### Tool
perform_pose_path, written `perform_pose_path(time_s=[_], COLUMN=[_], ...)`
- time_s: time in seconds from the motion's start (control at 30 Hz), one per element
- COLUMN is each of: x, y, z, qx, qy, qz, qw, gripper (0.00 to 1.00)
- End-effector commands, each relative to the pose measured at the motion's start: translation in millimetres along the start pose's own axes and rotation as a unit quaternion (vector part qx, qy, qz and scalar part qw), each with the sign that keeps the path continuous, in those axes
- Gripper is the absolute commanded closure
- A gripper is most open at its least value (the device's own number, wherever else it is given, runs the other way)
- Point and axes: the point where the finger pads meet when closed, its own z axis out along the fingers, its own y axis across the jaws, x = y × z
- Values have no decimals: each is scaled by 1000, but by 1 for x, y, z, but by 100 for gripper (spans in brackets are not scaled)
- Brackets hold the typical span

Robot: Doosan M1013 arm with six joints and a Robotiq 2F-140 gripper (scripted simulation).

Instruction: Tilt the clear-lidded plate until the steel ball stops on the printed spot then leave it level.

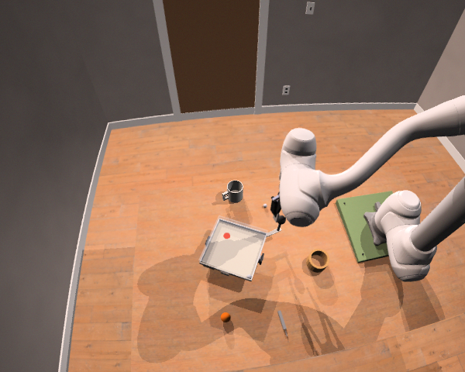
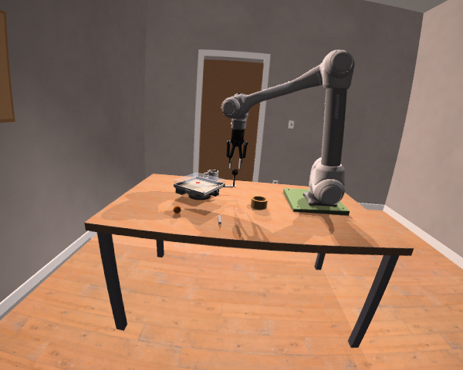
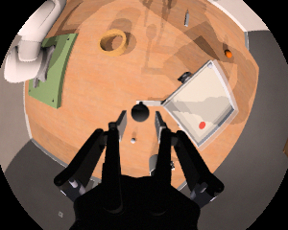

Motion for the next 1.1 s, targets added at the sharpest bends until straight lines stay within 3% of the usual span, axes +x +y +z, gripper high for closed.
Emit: perform_pose_path(time_s=[0.0,1.07], x=[2,3], y=[-3,-5], z=[9,23], qx=[4,4], qy=[-1,-1], qz=[-4,-4], qw=[1000,1000], gripper=[64,64])
